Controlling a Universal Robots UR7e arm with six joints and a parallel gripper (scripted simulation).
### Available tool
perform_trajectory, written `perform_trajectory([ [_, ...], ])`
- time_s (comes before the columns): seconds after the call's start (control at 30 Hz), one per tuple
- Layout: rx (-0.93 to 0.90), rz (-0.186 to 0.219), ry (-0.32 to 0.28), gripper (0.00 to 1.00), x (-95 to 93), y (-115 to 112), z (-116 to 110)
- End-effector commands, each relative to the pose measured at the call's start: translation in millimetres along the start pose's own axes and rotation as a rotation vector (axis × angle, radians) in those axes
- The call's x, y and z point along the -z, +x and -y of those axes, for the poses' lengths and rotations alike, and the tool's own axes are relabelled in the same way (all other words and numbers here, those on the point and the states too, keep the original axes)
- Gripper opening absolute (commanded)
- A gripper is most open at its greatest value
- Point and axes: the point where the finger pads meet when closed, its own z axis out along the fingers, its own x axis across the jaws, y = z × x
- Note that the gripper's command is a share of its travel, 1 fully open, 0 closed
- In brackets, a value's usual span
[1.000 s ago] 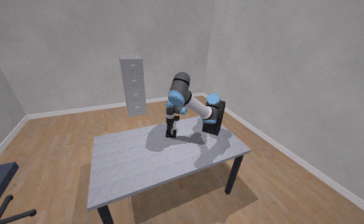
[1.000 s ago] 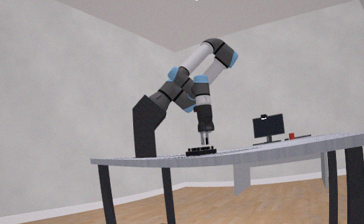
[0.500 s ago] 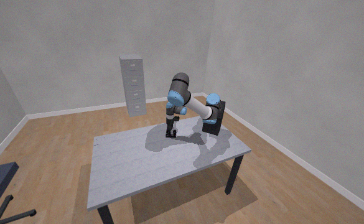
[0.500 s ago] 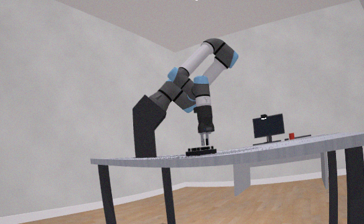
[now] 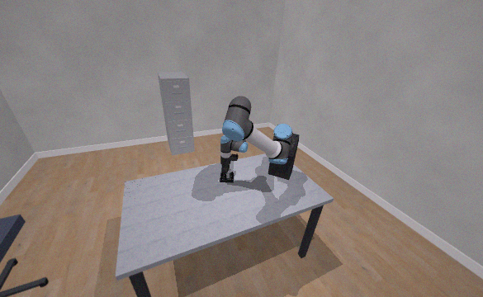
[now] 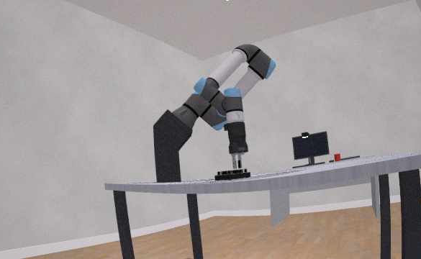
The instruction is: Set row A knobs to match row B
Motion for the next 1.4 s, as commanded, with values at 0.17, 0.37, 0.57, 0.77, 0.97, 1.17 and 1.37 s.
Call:
perform_trajectory([
  [0.17,0.003,0.001,-0.002,0.46,0.0,0,-1],
  [0.37,0.003,0.001,-0.002,0.46,0.0,0,-1],
  [0.57,0.003,0.001,-0.002,0.46,0.0,0,-1],
  [0.77,0.003,0.001,-0.001,0.46,-0.9,0,-1],
  [0.97,0.003,0.001,-0.001,0.46,-4.2,0,-2],
  [1.17,0.003,0.001,-0.001,0.46,-9.3,0,-2],
  [1.37,0.003,0.001,-0.001,0.46,-12.4,0,-1],
])
